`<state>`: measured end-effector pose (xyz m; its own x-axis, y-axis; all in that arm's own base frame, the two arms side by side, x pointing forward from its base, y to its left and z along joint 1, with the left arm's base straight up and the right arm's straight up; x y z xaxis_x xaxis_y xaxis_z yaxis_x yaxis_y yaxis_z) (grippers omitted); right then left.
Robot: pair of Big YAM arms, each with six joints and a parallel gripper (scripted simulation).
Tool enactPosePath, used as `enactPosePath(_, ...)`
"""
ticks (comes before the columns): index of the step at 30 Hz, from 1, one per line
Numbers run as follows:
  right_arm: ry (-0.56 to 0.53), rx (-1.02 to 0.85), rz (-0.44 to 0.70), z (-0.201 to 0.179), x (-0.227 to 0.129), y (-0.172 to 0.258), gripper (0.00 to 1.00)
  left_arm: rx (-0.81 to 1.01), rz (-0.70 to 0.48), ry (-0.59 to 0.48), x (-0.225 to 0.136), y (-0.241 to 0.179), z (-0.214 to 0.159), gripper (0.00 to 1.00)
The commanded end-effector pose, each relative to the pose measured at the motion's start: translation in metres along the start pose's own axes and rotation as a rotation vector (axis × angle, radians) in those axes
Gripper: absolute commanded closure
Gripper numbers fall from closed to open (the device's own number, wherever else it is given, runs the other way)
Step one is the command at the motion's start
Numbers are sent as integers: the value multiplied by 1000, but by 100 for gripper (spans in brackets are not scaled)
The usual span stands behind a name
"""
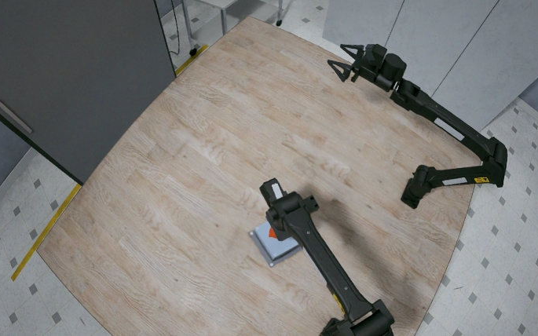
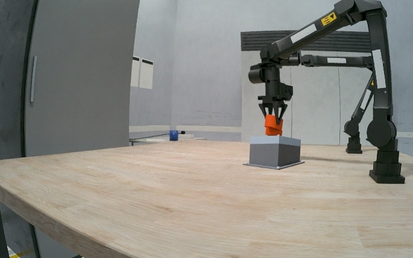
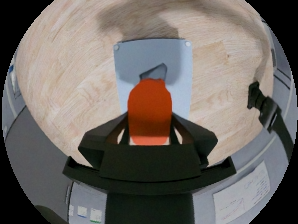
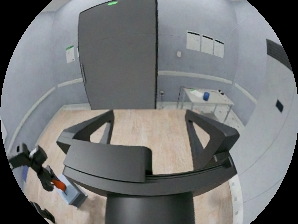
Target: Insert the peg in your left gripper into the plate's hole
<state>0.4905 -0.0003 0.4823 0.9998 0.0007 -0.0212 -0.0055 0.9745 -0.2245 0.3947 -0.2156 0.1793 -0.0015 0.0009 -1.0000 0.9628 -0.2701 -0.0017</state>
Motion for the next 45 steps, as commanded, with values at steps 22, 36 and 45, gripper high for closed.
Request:
enactPosePath(22,-8,-1,50,-3,-14,25,0,1,26,-7,-9,5,1,54)
enactPosePath(36,-35,-34,545,-55,-149,223,0,1,31,-8,-11,6,2,54)
enactPosePath(45,-50,-71,806,-99,-239,286,0,1,35,-9,-12,8,2,54)
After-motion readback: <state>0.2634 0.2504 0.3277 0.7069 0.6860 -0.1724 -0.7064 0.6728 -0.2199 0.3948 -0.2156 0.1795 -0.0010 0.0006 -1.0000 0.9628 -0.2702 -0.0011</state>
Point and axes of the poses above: on each arm, the point where the finger pads meet when closed, its own x axis out along the fingers, its own y axis across the jaws, z = x × y, the point moved 3 cm from there along -x, back along the fingers, and after that the axes turned 13 degrees about -x, right-handed, at the moved point
